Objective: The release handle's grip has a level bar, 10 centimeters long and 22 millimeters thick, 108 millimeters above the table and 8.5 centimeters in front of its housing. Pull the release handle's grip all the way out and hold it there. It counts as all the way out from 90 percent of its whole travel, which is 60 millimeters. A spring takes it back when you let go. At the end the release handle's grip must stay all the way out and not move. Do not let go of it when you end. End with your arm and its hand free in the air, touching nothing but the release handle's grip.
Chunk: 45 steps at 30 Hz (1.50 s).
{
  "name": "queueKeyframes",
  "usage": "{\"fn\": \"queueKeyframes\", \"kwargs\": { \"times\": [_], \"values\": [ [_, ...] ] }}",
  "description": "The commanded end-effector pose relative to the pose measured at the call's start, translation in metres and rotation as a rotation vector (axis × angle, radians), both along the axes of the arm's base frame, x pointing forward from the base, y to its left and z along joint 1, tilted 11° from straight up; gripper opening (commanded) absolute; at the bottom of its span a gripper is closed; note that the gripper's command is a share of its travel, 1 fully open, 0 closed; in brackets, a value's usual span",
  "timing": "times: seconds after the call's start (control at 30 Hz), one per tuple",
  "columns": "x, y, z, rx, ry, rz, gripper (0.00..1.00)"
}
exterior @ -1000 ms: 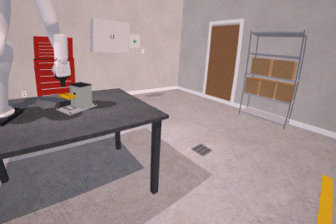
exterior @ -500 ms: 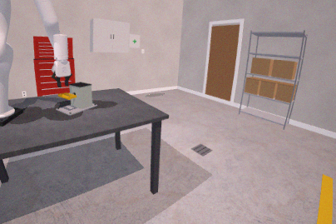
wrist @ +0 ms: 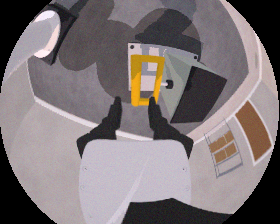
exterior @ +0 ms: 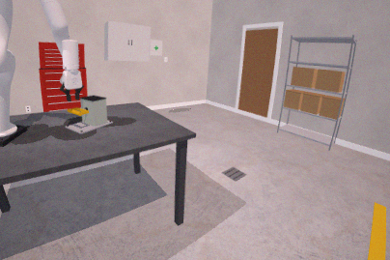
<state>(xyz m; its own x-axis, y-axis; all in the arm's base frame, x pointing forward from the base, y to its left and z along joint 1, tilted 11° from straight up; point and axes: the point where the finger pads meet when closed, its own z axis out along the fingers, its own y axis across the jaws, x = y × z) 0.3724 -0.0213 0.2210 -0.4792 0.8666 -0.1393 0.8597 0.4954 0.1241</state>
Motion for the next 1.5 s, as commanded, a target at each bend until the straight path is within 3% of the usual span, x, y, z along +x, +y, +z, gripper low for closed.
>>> {"fn": "queueKeyframes", "kwargs": {
  "times": [0.0,0.83,1.47],
  "values": [
    [0.001,0.0,0.001,0.0,-0.002,0.0,0.5],
    [0.002,0.0,-0.006,-0.003,0.002,-0.001,0.5],
    [0.006,-0.001,-0.03,-0.003,0.002,-0.001,0.5]
  ]
}}
